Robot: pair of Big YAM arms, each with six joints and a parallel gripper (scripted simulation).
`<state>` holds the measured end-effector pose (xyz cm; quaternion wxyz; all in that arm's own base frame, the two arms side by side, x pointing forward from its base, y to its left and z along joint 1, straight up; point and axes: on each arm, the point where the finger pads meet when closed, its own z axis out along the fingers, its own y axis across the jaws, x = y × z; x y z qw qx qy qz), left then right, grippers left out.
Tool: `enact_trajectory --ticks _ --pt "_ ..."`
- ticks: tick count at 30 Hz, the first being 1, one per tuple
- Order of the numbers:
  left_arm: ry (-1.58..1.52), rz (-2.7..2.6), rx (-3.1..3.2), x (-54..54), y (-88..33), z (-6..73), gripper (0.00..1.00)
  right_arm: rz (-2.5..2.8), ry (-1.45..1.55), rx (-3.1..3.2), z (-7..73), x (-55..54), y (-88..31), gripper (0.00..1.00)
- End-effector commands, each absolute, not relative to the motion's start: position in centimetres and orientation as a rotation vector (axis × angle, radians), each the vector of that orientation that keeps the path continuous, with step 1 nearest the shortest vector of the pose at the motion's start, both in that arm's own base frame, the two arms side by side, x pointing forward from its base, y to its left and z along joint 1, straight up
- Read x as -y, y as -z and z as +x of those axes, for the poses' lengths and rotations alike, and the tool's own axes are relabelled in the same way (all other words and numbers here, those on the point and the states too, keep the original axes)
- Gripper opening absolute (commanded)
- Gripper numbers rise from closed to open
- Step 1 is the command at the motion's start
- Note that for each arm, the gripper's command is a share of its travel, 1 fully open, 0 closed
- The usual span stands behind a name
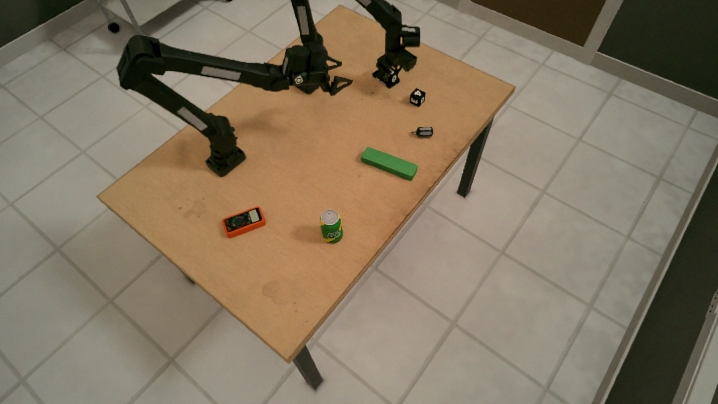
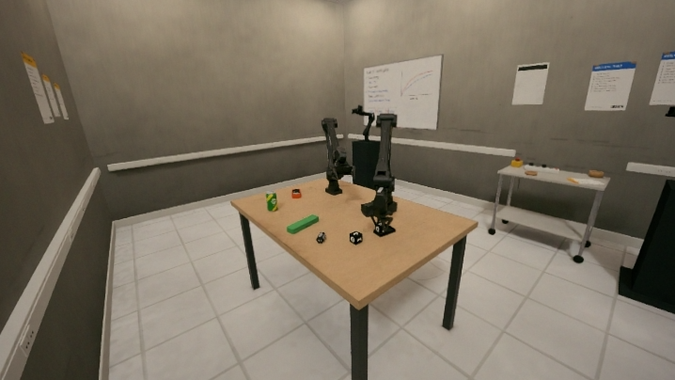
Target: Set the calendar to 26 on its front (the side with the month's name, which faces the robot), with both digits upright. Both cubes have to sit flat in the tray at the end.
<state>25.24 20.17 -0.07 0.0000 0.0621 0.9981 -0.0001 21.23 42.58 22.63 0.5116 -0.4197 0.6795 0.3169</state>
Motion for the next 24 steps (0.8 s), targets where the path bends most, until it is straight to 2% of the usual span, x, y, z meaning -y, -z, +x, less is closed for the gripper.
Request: enact_trajectory --ticks 1,5,6,8,9,22,24 --pt "-0.003 0.187 -3.134 -20.36 0.53 25.65 0.60 -1.009 -0.765 -1.628 21.24 -42.77 -23.10 1.00" --pt "-0.003 0.187 -3.134 -20.36 0.53 25.65 0.60 -1.009 -0.765 -1.628 21.24 -42.77 -23.10 1.00" --pt "-0.008 0.193 -3.130 -20.40 0.06 25.56 0.56 -1.009 -0.765 -1.628 21.24 -42.77 -23.10 1.00" --pt "-0.008 0.193 -3.130 -20.40 0.06 25.56 0.56 -1.009 -0.765 -1.628 21.24 -42.77 -23.10 1.00" --pt "-0.008 0.193 -3.130 -20.40 0.06 25.56 0.52 -1.009 -0.765 -1.628 21.24 -42.77 -23.10 1.00" --pt "-0.008 0.193 -3.130 -20.40 0.06 25.56 0.39 -1.009 -0.765 -1.628 21.24 -42.77 -23.10 1.00" --pt "-0.008 0.193 -3.130 -20.40 0.06 25.56 0.16 -1.009 -0.765 -1.628 21.24 -42.77 -23.10 1.00"
